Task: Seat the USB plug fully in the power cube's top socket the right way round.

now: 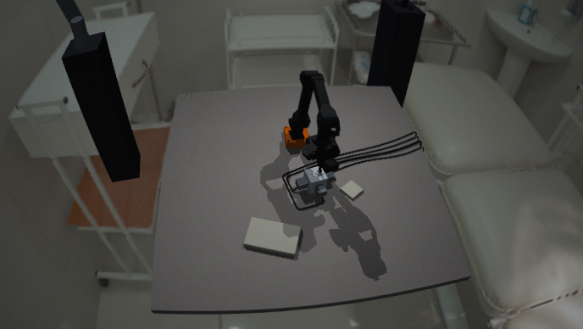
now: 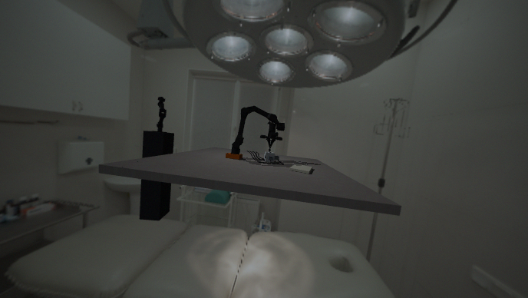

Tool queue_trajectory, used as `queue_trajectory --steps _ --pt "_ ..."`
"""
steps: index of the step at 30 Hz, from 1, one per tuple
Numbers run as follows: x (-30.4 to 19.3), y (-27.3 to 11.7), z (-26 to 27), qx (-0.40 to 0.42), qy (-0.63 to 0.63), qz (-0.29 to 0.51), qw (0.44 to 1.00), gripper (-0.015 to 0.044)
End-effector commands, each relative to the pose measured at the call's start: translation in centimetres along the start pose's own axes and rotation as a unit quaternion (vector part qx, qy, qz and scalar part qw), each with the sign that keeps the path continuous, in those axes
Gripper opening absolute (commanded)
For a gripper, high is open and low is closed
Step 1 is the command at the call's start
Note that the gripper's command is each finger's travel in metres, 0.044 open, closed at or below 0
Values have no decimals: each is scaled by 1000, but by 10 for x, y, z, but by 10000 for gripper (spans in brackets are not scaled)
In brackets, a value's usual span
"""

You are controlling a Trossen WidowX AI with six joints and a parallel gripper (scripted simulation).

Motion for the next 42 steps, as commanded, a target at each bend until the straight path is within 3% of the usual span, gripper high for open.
queue_trajectory --steps 1,29,42 --pt "0 -5 1 3 -2 -1 1000 0" --pt "0 -19 0 2 -4 -1 1000 0" --pt "0 -18 0 0 -150 0 989 0"
Point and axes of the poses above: the point midway between the two fingers, 35 mm back from their tips, its own y axis out along the fingers, its own z axis across the jaws, x = y × z, the point moved 8 cm from there along -y, back along the fingers, and after that the axes turned 8 degrees about -y, right-handed, at the moved point
